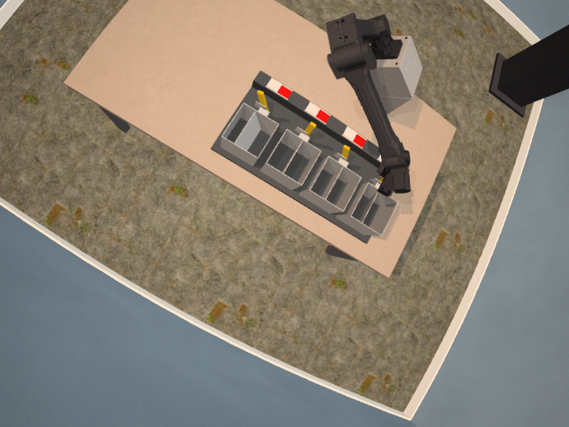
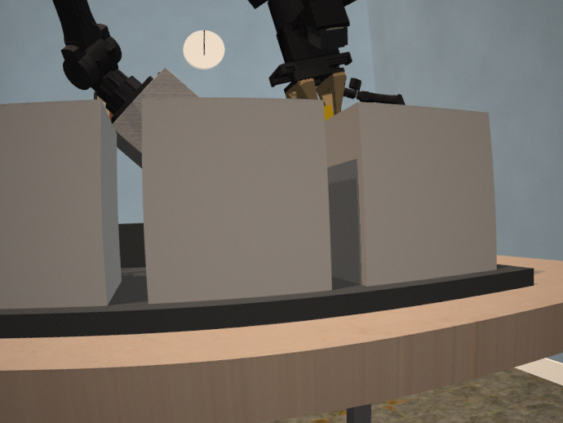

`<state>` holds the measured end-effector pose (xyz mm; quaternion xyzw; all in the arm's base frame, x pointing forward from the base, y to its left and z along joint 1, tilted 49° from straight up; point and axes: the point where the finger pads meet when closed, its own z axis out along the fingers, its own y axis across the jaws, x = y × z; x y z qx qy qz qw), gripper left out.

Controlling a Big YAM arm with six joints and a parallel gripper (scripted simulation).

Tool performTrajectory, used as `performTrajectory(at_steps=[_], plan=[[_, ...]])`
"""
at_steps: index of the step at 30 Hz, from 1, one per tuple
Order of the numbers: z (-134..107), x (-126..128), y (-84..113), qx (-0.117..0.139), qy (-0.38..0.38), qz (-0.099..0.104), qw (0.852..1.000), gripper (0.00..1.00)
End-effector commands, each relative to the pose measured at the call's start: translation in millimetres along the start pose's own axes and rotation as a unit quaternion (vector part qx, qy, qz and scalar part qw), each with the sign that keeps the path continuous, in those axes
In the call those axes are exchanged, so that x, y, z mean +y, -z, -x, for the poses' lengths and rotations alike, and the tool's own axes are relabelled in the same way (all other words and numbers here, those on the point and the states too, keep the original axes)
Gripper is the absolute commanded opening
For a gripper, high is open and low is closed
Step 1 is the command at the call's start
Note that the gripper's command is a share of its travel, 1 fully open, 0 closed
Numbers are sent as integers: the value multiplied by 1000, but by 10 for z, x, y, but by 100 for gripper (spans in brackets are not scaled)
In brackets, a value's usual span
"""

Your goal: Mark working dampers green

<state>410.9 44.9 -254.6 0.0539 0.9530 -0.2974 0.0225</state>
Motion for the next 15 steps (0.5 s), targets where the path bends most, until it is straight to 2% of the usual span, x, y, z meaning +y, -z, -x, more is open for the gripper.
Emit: performTrajectory(at_steps=[1, 9, 15], plan=[[135, 62, -21, -10, -10, 3, 1000, 17], [86, 157, 47, -11, 2, -7, 1000, 17], [86, 196, 48, -12, 1, -25, 1000, 17]])
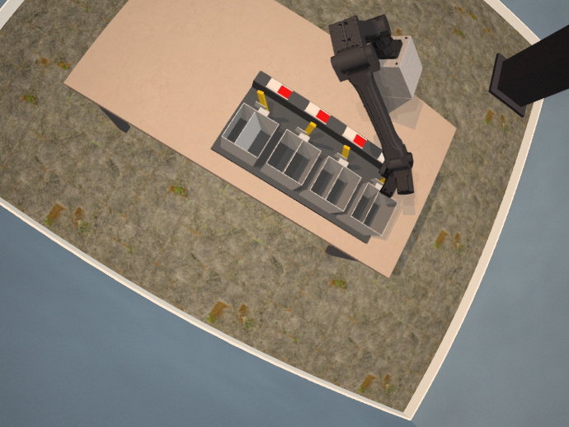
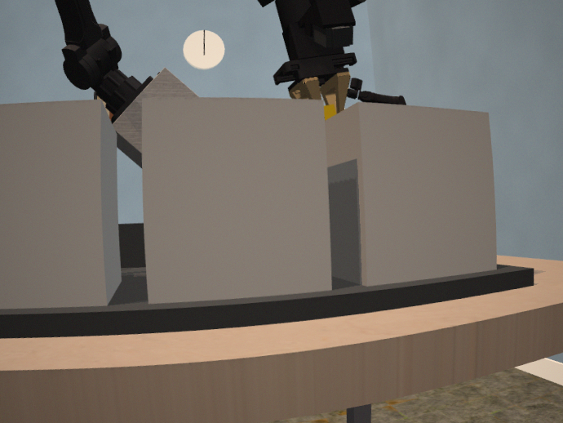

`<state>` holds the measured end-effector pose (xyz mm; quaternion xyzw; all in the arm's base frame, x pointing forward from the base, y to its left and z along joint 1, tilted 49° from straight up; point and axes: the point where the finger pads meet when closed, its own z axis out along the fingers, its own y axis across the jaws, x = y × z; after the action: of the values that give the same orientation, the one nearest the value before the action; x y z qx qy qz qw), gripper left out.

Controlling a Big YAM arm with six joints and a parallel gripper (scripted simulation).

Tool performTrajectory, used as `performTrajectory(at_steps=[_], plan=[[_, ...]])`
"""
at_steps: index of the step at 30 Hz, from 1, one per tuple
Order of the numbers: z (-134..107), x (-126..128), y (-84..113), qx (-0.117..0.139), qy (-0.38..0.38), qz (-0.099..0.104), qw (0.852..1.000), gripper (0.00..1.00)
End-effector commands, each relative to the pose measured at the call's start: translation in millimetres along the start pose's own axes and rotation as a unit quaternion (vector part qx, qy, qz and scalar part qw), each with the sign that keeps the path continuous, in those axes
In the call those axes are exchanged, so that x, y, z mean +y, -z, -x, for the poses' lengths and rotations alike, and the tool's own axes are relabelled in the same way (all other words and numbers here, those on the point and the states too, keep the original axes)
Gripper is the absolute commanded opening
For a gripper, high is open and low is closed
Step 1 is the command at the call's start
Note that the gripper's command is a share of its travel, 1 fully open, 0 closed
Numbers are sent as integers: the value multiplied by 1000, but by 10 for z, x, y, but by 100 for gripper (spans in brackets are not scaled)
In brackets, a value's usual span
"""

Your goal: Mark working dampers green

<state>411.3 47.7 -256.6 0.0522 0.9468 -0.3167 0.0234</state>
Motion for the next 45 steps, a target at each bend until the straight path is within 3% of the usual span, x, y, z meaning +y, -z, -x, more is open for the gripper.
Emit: performTrajectory(at_steps=[1, 23, 45], plan=[[86, 166, 54, -10, 0, -8, 1000, 17], [92, 293, 26, -9, -4, -79, 997, 17], [109, 283, 1, -7, -8, -84, 996, 17]])
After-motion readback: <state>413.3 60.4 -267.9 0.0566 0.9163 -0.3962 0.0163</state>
